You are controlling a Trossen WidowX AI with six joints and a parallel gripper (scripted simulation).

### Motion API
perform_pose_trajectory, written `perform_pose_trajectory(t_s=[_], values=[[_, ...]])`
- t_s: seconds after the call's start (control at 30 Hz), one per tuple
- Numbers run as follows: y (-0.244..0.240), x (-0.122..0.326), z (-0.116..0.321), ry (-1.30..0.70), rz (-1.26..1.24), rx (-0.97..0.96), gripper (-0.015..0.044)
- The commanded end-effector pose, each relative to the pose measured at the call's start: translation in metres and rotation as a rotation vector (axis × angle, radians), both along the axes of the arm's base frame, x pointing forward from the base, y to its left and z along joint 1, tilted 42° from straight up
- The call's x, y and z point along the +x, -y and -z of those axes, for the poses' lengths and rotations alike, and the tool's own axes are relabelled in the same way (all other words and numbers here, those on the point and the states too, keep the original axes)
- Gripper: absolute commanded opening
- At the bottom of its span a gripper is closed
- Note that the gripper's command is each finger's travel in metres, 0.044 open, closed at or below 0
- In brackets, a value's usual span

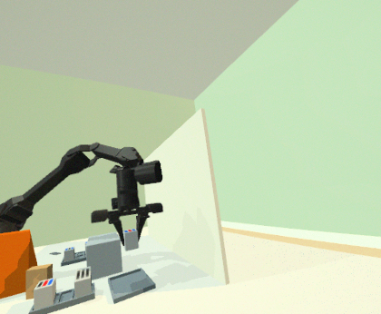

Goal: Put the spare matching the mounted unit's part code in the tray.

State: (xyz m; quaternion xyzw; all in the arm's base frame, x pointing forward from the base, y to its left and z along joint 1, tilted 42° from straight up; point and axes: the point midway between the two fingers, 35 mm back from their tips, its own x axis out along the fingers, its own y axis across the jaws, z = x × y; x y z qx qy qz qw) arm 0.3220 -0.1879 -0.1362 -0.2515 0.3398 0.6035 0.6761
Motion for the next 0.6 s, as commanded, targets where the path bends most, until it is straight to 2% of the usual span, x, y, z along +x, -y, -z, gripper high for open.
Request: perform_pose_trajectory(t_s=[0.0, 0.57], values=[[-0.004, 0.0, 0.004, -0.003, 0.007, 0.007, 0.0], [-0.016, 0.0, 0.018, -0.003, 0.007, 0.008, 0.0]])
